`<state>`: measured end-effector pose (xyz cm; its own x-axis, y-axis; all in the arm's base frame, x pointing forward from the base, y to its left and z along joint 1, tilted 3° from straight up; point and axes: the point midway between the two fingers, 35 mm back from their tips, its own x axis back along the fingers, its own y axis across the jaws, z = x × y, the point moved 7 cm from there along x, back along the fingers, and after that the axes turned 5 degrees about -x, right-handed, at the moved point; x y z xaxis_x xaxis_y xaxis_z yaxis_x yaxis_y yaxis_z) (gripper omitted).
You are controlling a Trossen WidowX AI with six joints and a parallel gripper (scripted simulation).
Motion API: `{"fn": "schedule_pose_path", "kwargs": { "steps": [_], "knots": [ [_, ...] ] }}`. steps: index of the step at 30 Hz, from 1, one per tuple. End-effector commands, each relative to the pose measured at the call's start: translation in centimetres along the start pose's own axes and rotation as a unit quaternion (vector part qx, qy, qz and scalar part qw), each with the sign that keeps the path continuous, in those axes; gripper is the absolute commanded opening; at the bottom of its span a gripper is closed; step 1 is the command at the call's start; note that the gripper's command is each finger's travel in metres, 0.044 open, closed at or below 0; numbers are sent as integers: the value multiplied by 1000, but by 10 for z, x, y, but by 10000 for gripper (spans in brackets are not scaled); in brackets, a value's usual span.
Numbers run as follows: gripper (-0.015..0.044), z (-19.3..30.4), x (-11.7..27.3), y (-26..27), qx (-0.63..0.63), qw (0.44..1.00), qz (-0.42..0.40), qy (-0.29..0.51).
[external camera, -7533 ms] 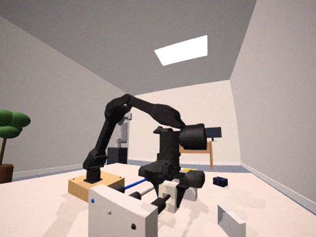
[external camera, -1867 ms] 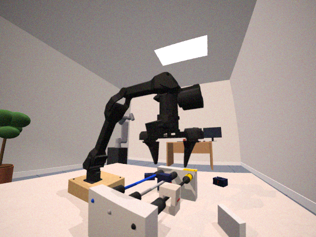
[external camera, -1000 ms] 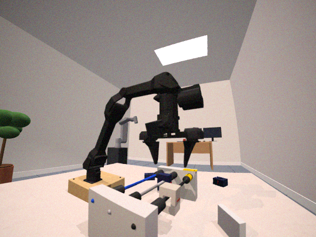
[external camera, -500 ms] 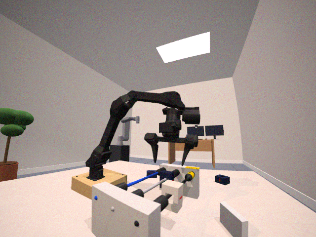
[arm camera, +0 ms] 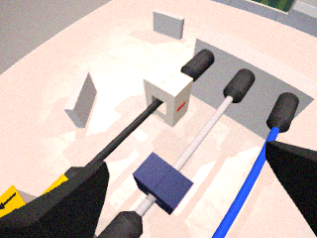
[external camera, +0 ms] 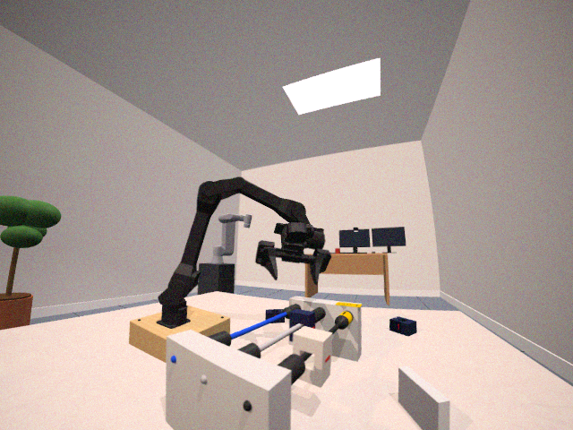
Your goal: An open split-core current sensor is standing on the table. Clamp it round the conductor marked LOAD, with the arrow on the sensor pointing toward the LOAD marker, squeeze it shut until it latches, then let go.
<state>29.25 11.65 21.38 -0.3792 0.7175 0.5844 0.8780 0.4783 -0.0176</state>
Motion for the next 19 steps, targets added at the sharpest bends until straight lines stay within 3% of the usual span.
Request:
{"fn": "schedule_pose_path", "kwargs": {
  "steps": [1,14,18,19],
  "knots": [
    [440,0,0,0,0,1000,0,2],
    [440,-1,-1,1,-3,1000,3,6],
    [440,-29,-29,11,-69,991,59,100],
    [440,-12,-8,5,-30,998,22,52]
  ]
}}
